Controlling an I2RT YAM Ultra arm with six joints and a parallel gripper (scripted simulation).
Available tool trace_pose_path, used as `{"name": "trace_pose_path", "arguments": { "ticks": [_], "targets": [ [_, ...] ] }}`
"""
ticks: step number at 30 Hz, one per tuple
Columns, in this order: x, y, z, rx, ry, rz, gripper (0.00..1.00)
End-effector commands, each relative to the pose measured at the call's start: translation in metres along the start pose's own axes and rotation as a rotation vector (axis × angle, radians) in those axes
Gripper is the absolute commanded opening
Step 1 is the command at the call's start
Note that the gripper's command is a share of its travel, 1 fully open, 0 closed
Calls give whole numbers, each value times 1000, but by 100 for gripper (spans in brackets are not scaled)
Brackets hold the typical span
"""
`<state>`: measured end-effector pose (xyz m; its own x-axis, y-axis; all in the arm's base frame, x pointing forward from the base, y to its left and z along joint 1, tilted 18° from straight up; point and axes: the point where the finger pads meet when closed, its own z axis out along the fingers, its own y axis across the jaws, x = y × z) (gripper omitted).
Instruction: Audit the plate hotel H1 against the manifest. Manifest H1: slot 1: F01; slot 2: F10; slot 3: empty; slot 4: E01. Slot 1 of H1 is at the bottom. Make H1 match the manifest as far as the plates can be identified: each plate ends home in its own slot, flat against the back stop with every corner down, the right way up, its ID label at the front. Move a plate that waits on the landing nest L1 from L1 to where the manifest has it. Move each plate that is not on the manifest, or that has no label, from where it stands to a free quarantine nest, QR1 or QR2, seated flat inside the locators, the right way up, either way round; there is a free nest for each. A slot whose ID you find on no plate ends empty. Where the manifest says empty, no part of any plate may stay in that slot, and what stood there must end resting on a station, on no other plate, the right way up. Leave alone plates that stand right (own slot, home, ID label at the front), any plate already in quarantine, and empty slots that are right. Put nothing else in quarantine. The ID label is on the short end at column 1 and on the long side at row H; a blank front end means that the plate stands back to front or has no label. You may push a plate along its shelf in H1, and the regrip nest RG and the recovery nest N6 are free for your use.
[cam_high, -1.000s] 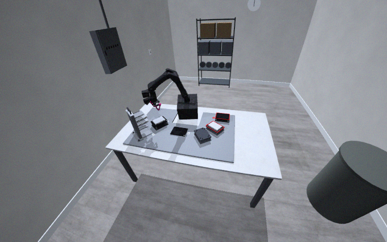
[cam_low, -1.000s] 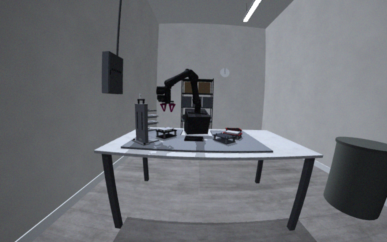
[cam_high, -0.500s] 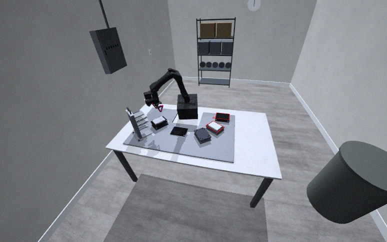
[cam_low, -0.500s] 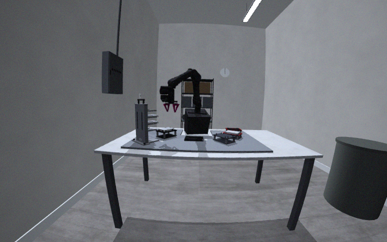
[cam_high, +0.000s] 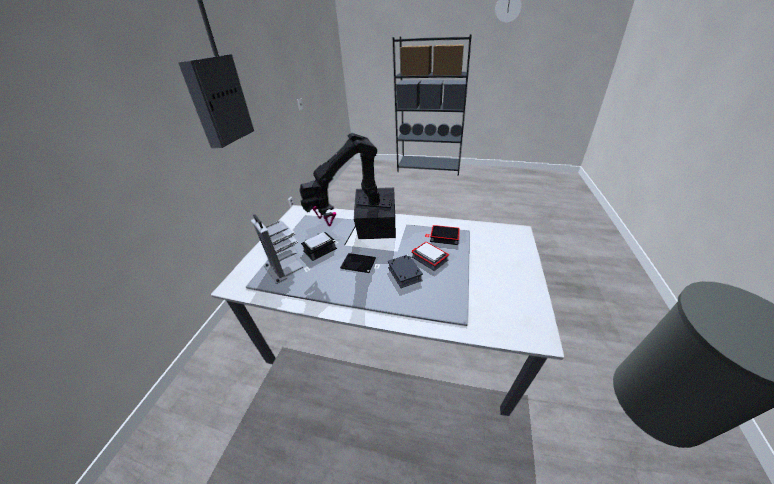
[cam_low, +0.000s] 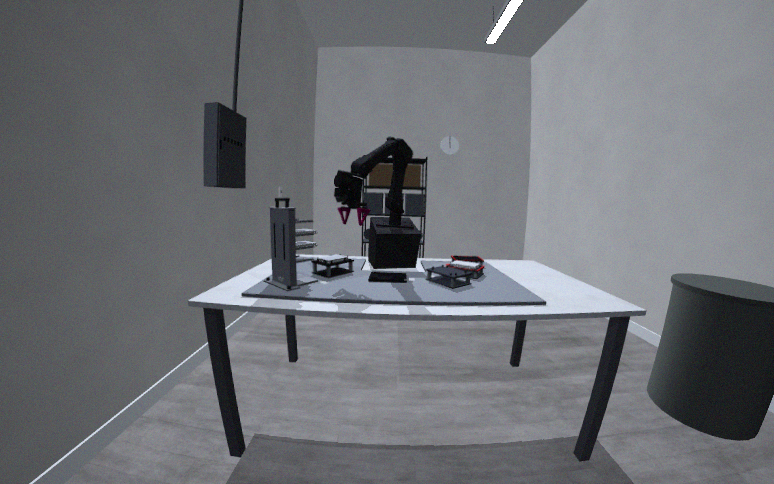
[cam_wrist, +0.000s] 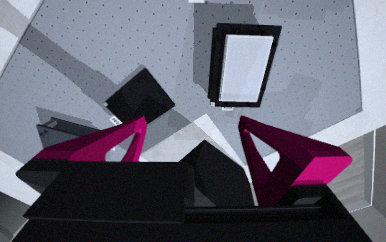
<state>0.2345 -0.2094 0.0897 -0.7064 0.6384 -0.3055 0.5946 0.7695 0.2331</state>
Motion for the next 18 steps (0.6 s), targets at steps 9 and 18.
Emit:
{"name": "trace_pose_path", "arguments": {
  "ticks": [9, 18],
  "targets": [
    [-12, 26, -8, 9, -217, 14, 100],
    [-5, 55, -8, 9, -367, 14, 100]
  ]
}}
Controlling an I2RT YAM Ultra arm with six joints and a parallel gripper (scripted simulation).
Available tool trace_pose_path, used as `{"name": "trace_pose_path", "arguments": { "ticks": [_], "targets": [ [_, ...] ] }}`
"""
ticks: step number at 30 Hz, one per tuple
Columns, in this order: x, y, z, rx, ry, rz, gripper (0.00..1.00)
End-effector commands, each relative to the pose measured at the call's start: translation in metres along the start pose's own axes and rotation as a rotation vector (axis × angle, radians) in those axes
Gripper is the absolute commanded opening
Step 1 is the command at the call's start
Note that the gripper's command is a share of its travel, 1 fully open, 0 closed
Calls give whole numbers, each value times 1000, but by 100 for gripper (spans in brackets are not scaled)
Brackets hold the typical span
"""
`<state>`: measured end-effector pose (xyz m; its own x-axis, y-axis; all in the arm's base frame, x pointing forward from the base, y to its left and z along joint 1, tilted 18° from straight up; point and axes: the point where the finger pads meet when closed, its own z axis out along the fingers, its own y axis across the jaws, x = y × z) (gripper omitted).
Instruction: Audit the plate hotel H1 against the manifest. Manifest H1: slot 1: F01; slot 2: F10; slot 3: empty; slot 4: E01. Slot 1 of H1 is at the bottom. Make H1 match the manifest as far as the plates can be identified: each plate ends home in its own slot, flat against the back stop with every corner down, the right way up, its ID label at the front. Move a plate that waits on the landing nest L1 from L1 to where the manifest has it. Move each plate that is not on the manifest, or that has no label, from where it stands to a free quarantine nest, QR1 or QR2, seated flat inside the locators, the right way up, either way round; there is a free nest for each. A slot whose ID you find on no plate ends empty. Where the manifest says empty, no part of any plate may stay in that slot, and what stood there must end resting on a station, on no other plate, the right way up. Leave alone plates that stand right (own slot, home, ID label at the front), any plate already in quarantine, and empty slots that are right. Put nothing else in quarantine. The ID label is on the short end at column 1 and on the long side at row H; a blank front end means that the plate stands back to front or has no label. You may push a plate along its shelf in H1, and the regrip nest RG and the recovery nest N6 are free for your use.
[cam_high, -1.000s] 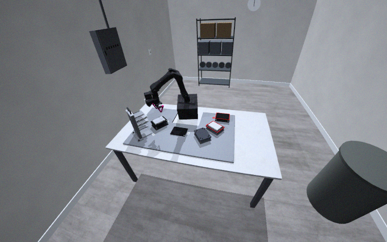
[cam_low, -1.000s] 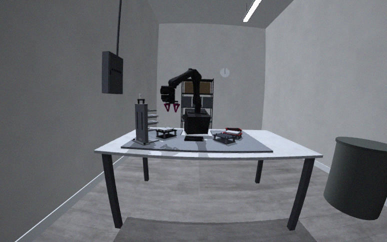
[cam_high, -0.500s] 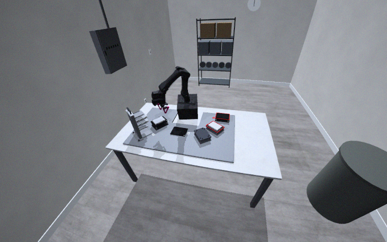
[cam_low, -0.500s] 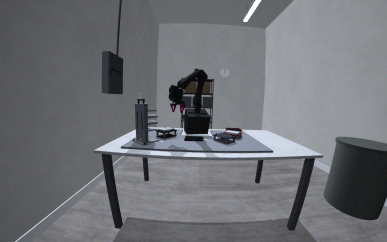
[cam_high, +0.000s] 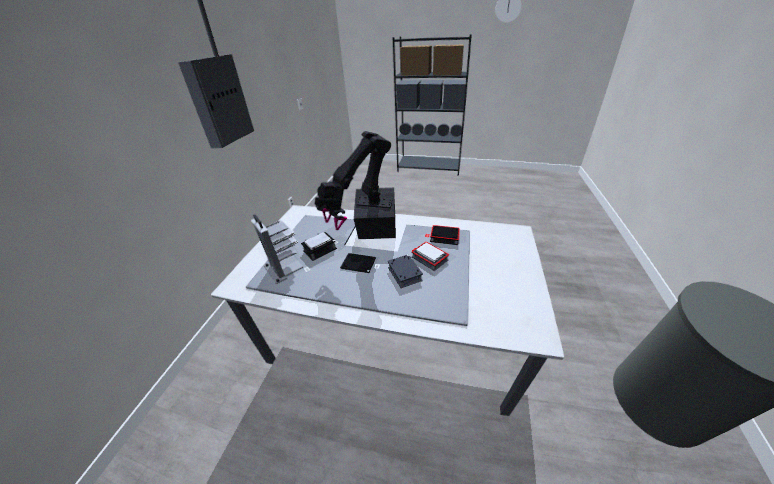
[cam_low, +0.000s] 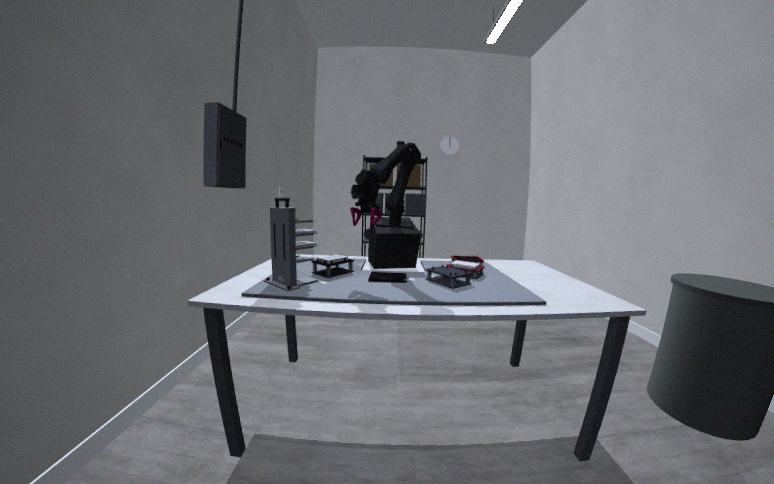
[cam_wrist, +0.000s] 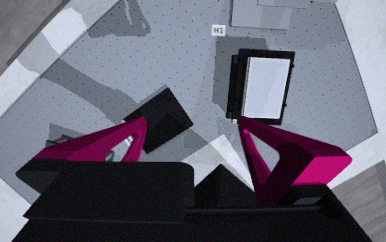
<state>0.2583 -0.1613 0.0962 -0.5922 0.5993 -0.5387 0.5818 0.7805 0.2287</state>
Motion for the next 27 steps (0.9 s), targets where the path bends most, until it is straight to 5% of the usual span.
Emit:
{"name": "trace_pose_path", "arguments": {
  "ticks": [1, 4, 19, 27],
  "targets": [
    [-19, 4, -6, 17, -121, 29, 100],
    [-19, 4, -6, 17, -138, 29, 100],
    [-19, 4, -6, 20, -388, 27, 100],
    [-15, 13, -8, 21, -423, 27, 100]
  ]
}}
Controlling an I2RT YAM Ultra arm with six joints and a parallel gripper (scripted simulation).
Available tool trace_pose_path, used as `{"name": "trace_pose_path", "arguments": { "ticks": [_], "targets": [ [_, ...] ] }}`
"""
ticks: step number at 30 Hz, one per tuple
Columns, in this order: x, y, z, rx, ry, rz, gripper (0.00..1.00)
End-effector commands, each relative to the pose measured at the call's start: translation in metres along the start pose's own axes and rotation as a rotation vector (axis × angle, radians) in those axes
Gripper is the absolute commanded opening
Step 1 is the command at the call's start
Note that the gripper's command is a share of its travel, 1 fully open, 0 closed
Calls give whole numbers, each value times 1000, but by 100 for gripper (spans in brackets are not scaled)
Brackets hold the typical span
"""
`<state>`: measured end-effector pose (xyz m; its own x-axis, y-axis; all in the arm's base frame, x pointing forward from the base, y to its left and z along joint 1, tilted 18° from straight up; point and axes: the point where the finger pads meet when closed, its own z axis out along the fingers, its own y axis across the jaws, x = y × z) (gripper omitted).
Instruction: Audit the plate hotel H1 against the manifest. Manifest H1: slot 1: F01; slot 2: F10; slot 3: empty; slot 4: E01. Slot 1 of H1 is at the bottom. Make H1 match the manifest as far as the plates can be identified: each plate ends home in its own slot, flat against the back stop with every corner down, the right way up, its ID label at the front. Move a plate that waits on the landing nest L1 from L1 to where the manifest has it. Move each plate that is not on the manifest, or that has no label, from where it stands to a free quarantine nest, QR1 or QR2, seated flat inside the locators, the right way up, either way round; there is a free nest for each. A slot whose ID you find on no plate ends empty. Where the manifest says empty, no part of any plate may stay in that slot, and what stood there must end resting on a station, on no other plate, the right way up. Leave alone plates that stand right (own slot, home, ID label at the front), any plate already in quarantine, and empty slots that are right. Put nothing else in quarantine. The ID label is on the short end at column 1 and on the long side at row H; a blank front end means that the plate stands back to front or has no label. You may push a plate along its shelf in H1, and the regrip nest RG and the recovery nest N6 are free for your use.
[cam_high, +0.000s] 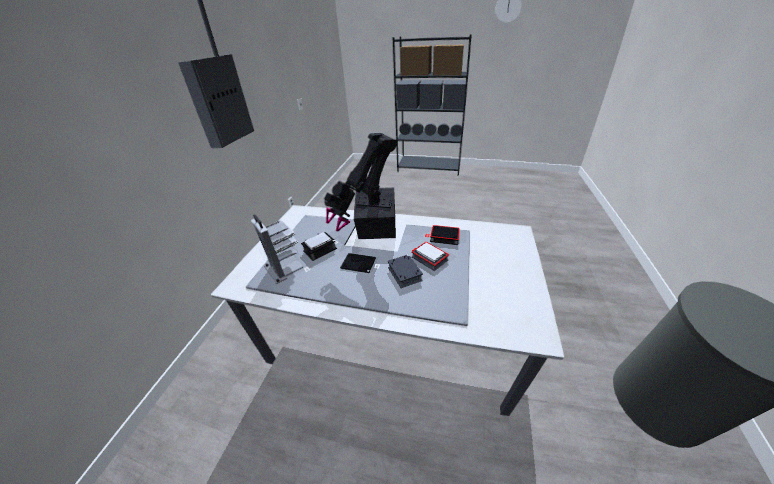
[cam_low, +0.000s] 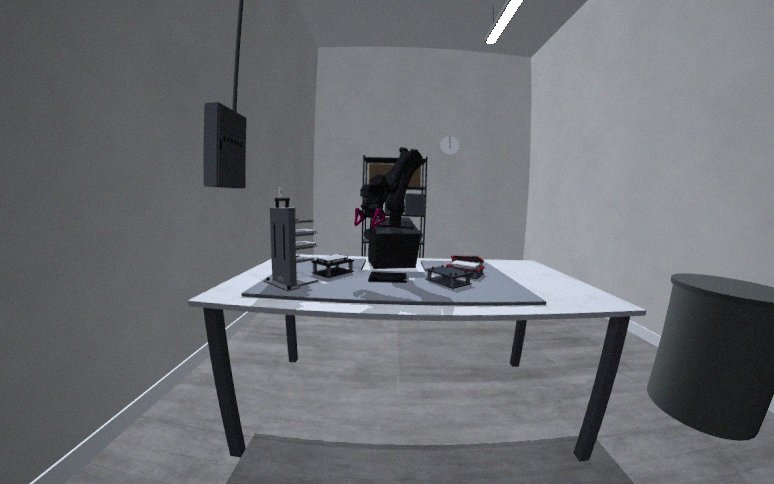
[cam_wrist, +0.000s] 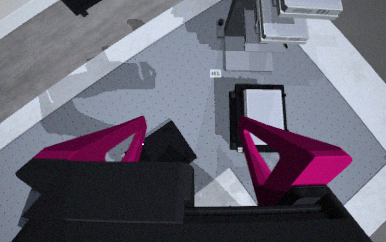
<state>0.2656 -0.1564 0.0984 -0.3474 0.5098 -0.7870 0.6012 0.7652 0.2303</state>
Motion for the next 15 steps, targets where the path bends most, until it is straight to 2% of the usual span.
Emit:
{"name": "trace_pose_path", "arguments": {
  "ticks": [1, 15],
  "targets": [
    [-14, 7, -5, 5, -62, 8, 100],
    [1, 43, -18, 4, -61, 10, 100]
  ]
}}
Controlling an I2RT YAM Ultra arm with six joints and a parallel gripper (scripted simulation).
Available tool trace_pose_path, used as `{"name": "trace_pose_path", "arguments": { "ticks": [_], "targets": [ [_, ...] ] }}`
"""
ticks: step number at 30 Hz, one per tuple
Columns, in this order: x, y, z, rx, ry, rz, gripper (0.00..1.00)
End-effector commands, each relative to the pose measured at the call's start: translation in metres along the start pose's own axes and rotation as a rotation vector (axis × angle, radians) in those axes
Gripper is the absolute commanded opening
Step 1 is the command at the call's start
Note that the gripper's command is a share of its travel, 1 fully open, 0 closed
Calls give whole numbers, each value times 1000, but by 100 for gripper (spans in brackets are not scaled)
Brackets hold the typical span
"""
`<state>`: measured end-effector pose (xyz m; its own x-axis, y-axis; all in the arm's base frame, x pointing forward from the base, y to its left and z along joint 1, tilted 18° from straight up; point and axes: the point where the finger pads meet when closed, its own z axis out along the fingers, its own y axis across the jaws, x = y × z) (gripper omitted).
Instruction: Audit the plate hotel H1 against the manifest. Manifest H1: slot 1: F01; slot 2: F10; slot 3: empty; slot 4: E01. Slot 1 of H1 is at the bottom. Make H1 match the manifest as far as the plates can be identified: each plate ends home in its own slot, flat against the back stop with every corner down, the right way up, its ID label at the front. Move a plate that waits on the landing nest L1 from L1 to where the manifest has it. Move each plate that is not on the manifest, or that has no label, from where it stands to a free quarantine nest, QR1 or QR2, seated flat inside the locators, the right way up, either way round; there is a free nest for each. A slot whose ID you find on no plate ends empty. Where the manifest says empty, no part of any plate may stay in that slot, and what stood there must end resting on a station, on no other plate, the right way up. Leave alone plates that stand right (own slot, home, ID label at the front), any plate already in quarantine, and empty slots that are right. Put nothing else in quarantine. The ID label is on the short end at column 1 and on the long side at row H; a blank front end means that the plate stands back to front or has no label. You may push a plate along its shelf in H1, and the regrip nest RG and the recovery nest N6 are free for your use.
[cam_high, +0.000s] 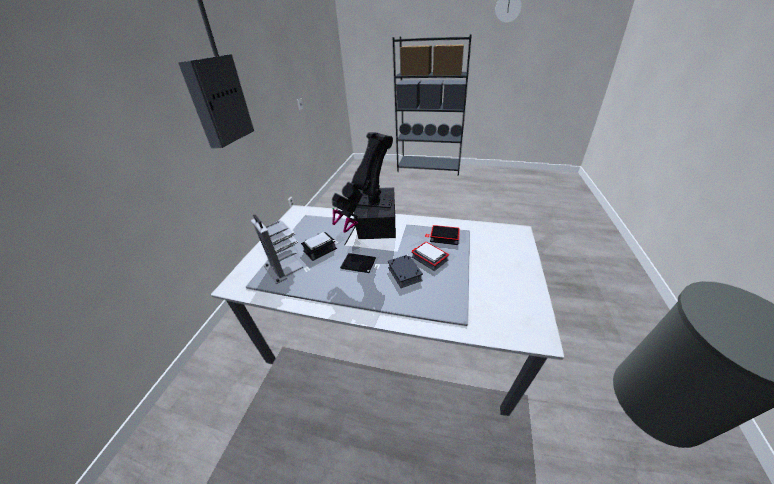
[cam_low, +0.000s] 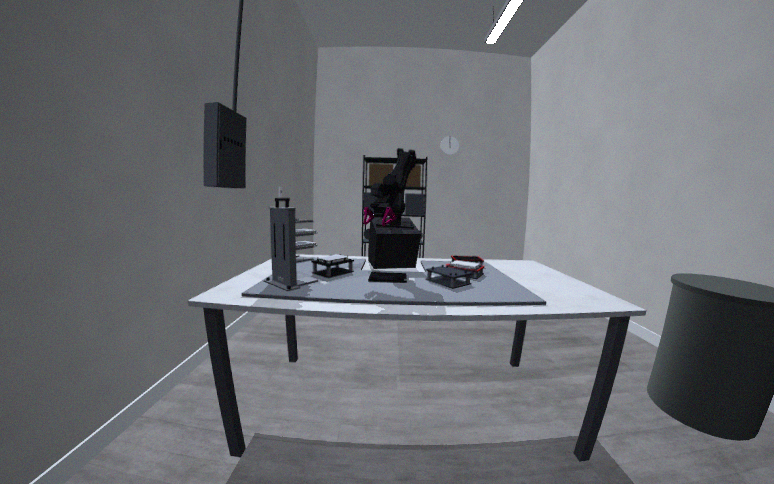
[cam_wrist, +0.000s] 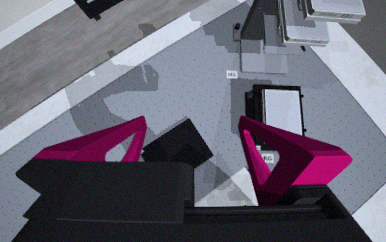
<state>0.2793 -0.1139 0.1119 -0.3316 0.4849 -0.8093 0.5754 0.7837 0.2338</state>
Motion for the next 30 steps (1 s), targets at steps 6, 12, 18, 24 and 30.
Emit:
{"name": "trace_pose_path", "arguments": {
  "ticks": [6, 12, 18, 24, 30],
  "targets": [
    [3, 15, -12, 32, -26, 25, 100],
    [11, 28, -19, 32, -26, 26, 100],
    [19, 42, -26, 32, -25, 27, 100],
    [28, 57, -34, 32, -24, 27, 100],
    [34, 68, -40, 31, -23, 28, 100]
  ]
}}
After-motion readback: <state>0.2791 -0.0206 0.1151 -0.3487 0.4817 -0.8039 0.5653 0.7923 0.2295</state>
